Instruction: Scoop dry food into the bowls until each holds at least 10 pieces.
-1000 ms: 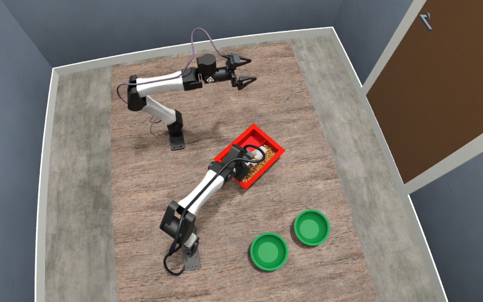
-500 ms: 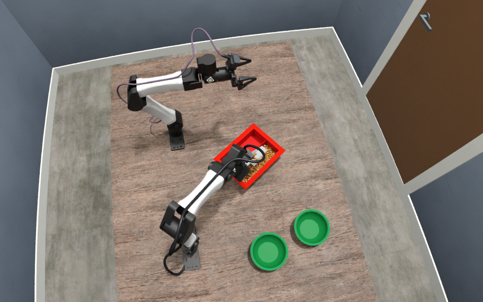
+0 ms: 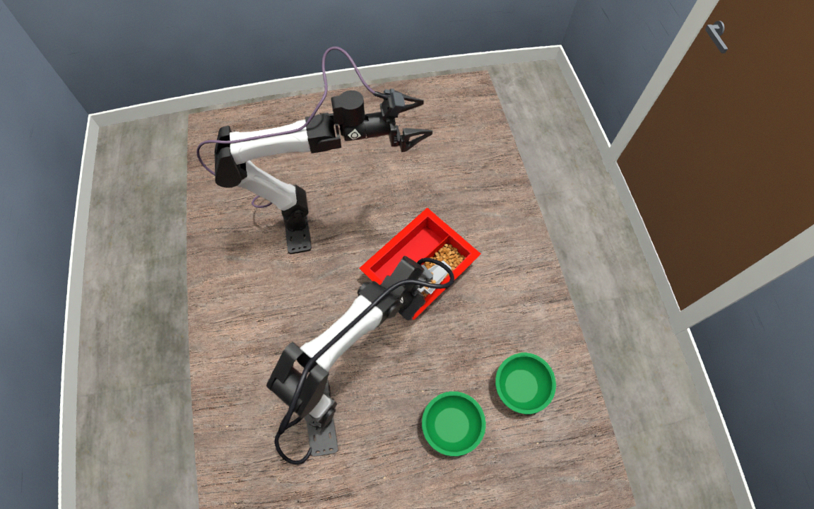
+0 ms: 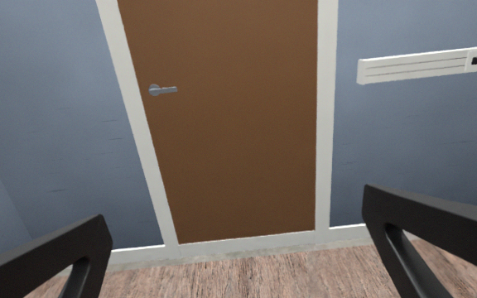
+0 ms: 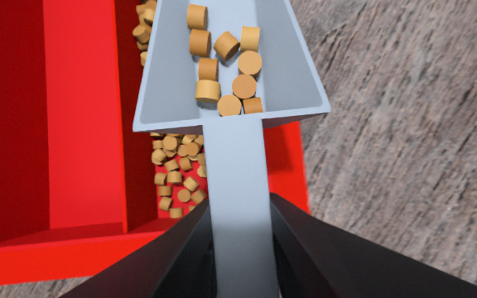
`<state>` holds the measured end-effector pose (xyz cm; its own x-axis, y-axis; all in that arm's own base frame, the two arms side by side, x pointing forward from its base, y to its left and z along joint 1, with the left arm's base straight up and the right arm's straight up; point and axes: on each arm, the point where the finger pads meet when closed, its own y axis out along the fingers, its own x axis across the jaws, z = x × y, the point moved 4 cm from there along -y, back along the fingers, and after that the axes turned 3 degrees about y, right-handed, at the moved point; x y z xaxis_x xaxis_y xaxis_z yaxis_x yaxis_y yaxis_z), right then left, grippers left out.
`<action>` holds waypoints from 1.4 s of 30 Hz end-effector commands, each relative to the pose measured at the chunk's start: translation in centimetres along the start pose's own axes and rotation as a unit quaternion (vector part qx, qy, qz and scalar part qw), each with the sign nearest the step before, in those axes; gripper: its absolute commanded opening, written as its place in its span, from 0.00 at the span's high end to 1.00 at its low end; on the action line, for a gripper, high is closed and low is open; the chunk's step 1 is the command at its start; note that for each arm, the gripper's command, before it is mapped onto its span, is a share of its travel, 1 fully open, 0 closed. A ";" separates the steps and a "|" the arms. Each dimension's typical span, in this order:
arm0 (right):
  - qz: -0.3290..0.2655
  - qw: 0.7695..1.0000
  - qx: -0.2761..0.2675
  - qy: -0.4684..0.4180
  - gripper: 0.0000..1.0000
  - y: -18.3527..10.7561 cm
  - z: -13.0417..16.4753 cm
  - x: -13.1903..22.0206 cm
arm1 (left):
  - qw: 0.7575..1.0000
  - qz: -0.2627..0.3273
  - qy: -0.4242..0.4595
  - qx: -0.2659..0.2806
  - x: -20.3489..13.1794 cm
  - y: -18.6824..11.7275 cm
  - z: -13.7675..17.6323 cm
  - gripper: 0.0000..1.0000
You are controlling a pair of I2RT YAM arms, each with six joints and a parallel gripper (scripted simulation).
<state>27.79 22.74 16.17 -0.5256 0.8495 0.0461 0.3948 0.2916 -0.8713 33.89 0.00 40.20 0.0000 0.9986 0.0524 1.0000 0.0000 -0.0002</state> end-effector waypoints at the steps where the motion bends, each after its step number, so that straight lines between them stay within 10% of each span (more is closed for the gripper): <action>1: -0.031 0.999 -0.008 -0.017 1.00 -1.7 0.6 -0.7 | 1.000 -0.001 -0.001 -0.013 0.1 -0.3 -1.0 0.00; 42: -0.033 0.991 -0.035 0.126 1.00 -7.1 12.7 -17.1 | 1.000 -0.001 -0.001 -0.013 0.1 -0.3 -1.0 0.00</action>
<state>24.85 1.18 14.83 -0.3145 0.9234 0.2199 0.3902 0.3369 -0.8569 33.89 0.00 40.20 0.0000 0.9986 0.0524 1.0000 0.0000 -0.0002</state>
